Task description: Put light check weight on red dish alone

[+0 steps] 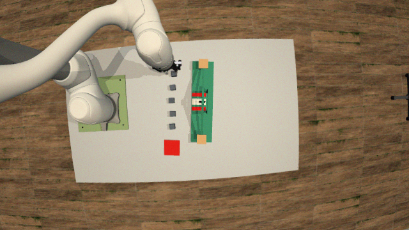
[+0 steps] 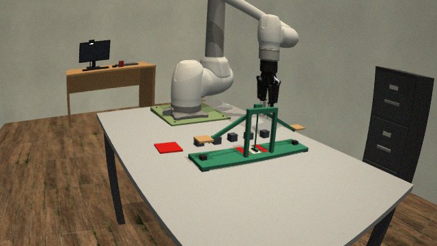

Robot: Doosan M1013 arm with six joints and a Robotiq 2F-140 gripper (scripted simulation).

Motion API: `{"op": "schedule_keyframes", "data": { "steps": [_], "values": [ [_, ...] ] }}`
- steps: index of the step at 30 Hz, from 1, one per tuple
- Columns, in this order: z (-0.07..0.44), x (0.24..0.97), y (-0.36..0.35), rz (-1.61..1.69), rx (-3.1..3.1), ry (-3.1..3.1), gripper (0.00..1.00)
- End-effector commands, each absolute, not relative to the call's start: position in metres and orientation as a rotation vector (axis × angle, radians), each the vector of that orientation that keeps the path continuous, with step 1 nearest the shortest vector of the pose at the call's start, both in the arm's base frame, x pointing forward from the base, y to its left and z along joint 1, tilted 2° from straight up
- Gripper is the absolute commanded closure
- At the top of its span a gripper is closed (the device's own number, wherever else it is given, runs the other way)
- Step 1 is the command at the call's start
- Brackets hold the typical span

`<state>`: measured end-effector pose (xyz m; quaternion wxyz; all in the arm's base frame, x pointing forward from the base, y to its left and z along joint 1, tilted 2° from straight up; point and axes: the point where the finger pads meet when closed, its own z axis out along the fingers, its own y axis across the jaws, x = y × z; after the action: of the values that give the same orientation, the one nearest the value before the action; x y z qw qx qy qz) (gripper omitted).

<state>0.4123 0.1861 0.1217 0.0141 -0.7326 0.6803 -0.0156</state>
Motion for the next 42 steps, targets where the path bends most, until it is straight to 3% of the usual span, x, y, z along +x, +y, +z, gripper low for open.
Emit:
{"op": "schedule_keyframes", "data": {
  "steps": [1,42],
  "values": [
    [0.119,0.412,0.186,-0.049,-2.281,2.118,0.65],
    [0.074,0.414,0.187,-0.049,-2.281,2.118,0.65]
  ]
}}
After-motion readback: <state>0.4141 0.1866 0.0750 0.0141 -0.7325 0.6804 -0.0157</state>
